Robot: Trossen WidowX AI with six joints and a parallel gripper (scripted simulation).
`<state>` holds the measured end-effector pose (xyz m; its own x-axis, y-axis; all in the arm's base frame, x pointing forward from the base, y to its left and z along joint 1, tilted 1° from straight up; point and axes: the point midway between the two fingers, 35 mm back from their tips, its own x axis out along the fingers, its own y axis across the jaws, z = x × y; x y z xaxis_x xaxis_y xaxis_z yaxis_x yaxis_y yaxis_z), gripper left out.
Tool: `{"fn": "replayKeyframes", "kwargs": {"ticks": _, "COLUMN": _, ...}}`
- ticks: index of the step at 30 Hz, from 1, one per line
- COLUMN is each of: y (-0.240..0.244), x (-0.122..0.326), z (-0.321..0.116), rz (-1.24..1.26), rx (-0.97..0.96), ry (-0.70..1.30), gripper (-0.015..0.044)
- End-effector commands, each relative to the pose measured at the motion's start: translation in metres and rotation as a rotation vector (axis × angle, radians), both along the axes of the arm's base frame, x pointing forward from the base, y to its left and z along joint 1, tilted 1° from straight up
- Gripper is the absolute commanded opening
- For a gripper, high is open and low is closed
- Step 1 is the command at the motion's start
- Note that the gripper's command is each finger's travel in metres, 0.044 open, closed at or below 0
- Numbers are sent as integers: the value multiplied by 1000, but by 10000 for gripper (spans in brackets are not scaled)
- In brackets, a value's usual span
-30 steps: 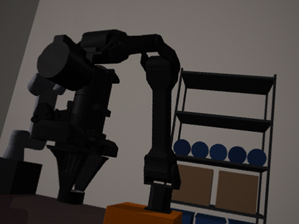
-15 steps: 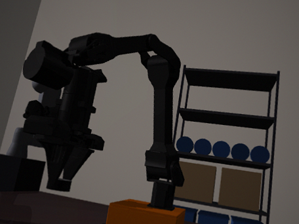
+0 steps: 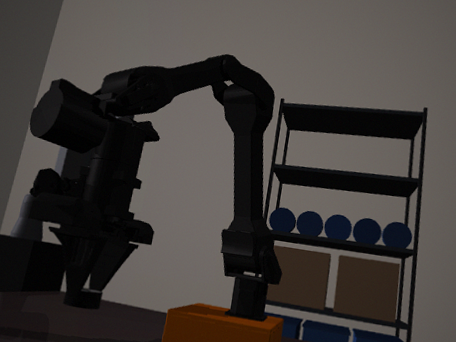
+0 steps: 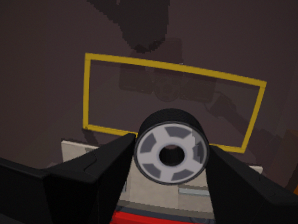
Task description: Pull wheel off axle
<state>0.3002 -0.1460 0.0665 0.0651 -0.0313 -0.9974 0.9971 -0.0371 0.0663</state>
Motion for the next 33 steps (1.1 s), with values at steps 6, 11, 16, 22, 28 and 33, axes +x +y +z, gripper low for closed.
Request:
{"fn": "replayKeyframes", "kwargs": {"ticks": 6, "y": -1, "x": 2, "z": -59, "rz": 3, "rx": 10, "ry": 12, "gripper": 0}}
{"fn": "replayKeyframes", "kwargs": {"ticks": 11, "y": 0, "x": 1, "z": -84, "rz": 3, "rx": 10, "ry": 12, "gripper": 0}}
{"fn": "replayKeyframes", "kwargs": {"ticks": 16, "y": 0, "x": 1, "z": -84, "rz": 3, "rx": 10, "ry": 12, "gripper": 0}}
{"fn": "replayKeyframes", "kwargs": {"ticks": 22, "y": -1, "x": 2, "z": -80, "rz": 0, "rx": 5, "ry": 10, "gripper": 105}}
{"fn": "replayKeyframes", "kwargs": {"ticks": 28, "y": -1, "x": 2, "z": -80, "rz": 0, "rx": 5, "ry": 10, "gripper": 263}}
{"fn": "replayKeyframes", "kwargs": {"ticks": 33, "y": -1, "x": 2, "z": -53, "rz": 1, "rx": 7, "ry": 11, "gripper": 300}}
